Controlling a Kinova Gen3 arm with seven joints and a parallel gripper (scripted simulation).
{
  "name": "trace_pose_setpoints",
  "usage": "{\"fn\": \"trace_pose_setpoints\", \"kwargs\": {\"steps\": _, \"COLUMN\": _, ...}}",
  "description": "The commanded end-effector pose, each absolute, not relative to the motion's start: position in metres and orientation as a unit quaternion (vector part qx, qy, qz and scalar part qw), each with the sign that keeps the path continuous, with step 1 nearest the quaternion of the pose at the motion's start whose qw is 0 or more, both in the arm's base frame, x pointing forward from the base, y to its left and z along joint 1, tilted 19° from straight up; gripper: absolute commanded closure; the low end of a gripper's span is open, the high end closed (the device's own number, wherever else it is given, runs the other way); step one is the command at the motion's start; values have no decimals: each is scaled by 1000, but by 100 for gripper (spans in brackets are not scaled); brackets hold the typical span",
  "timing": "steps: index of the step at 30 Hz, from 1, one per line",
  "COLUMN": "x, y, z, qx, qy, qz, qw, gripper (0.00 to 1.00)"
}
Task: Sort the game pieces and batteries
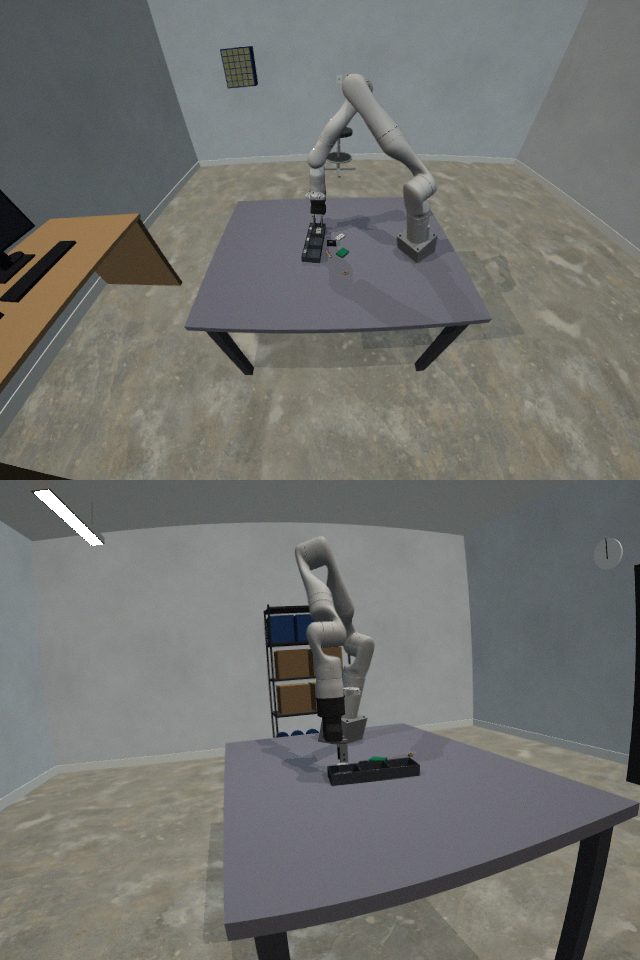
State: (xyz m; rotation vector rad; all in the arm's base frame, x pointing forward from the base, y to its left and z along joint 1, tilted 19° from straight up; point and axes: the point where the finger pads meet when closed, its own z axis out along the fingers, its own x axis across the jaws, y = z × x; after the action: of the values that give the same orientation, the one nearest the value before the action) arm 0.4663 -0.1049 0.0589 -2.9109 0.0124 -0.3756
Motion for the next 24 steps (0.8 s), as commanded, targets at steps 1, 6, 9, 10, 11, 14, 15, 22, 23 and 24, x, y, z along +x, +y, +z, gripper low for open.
{"fn": "trace_pose_setpoints", "kwargs": {"steps": 1, "x": 459, "y": -104, "z": 59, "qx": -986, "qy": 30, "qz": -126, "qw": 106, "gripper": 21}}
{"fn": "trace_pose_setpoints", "kwargs": {"steps": 6, "x": 418, "y": -95, "z": 55, "qx": -975, "qy": 152, "qz": -111, "qw": 120, "gripper": 21}}
{"fn": "trace_pose_setpoints", "kwargs": {"steps": 9, "x": 394, "y": -89, "z": 53, "qx": -960, "qy": 225, "qz": -102, "qw": 129, "gripper": 21}}
{"fn": "trace_pose_setpoints", "kwargs": {"steps": 10, "x": 386, "y": -87, "z": 53, "qx": -955, "qy": 249, "qz": -99, "qw": 131, "gripper": 21}}
{"fn": "trace_pose_setpoints", "kwargs": {"steps": 11, "x": 378, "y": -85, "z": 52, "qx": -948, "qy": 273, "qz": -95, "qw": 133, "gripper": 21}}
{"fn": "trace_pose_setpoints", "kwargs": {"steps": 14, "x": 369, "y": -83, "z": 51, "qx": -941, "qy": 296, "qz": -92, "qw": 136, "gripper": 21}}
{"fn": "trace_pose_setpoints", "kwargs": {"steps": 15, "x": 361, "y": -81, "z": 51, "qx": -933, "qy": 320, "qz": -88, "qw": 138, "gripper": 21}}
{"fn": "trace_pose_setpoints", "kwargs": {"steps": 22, "x": 346, "y": -78, "z": 49, "qx": -920, "qy": 356, "qz": -83, "qw": 141, "gripper": 21}}
{"fn": "trace_pose_setpoints", "kwargs": {"steps": 23, "x": 347, "y": -78, "z": 49, "qx": -920, "qy": 356, "qz": -83, "qw": 141, "gripper": 21}}
{"fn": "trace_pose_setpoints", "kwargs": {"steps": 24, "x": 347, "y": -79, "z": 49, "qx": -920, "qy": 356, "qz": -83, "qw": 141, "gripper": 21}}
